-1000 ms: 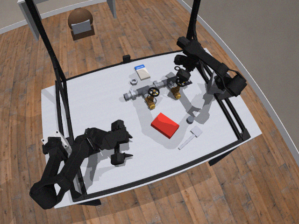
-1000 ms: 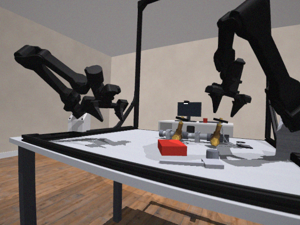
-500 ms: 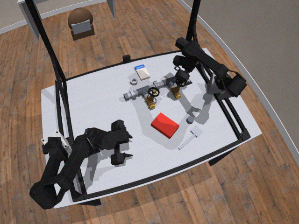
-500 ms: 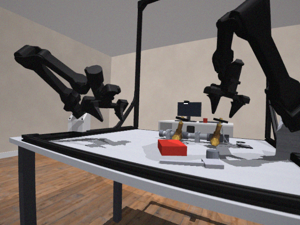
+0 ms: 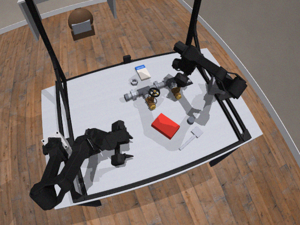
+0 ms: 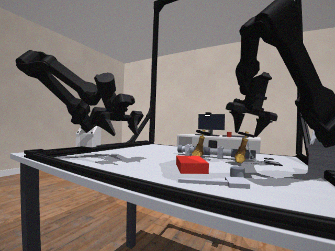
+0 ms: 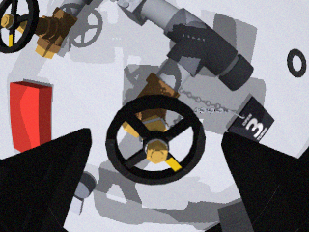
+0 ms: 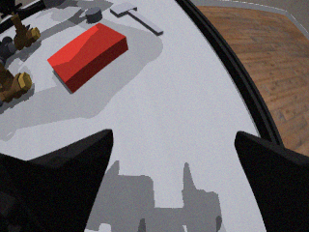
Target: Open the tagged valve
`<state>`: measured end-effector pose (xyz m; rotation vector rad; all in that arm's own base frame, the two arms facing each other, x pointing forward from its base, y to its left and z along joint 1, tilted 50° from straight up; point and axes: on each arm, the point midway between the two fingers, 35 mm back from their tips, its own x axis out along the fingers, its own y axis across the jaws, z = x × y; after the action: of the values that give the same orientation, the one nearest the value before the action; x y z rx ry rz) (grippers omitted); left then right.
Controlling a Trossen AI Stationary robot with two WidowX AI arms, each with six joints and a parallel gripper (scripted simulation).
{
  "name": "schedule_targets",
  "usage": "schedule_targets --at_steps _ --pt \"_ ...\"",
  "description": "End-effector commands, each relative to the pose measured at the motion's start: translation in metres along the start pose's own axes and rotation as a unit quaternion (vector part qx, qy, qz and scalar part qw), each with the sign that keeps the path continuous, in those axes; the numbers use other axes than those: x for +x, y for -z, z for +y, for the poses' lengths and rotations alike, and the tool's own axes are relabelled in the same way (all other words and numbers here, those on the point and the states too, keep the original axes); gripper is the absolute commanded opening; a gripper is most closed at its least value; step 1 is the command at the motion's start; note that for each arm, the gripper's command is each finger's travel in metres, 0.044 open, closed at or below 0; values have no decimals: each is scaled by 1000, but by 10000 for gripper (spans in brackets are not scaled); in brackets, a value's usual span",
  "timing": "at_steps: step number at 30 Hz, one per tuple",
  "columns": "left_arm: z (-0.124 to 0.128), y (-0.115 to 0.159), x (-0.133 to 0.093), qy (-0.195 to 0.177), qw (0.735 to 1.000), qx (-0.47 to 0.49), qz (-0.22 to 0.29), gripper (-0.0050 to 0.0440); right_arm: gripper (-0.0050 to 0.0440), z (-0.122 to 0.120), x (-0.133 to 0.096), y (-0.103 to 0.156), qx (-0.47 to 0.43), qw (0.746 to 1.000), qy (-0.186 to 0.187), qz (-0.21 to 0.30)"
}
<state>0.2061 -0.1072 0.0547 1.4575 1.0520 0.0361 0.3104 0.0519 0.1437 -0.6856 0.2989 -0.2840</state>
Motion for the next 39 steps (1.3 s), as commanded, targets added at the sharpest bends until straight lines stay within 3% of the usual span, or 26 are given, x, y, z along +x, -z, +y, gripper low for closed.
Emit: schedule_targets --at_steps 1,20,36,39 --pt "0 1 6 -1 1000 1 0 400 400 0 0 0 0 1000 0 0" --pt "2 4 33 -5 1000 0 2 400 400 0 0 0 0 1000 0 0" --pt "2 4 33 -5 1000 0 2 400 400 0 0 0 0 1000 0 0" --pt "2 4 33 -5 1000 0 2 328 400 0 0 0 0 1000 0 0"
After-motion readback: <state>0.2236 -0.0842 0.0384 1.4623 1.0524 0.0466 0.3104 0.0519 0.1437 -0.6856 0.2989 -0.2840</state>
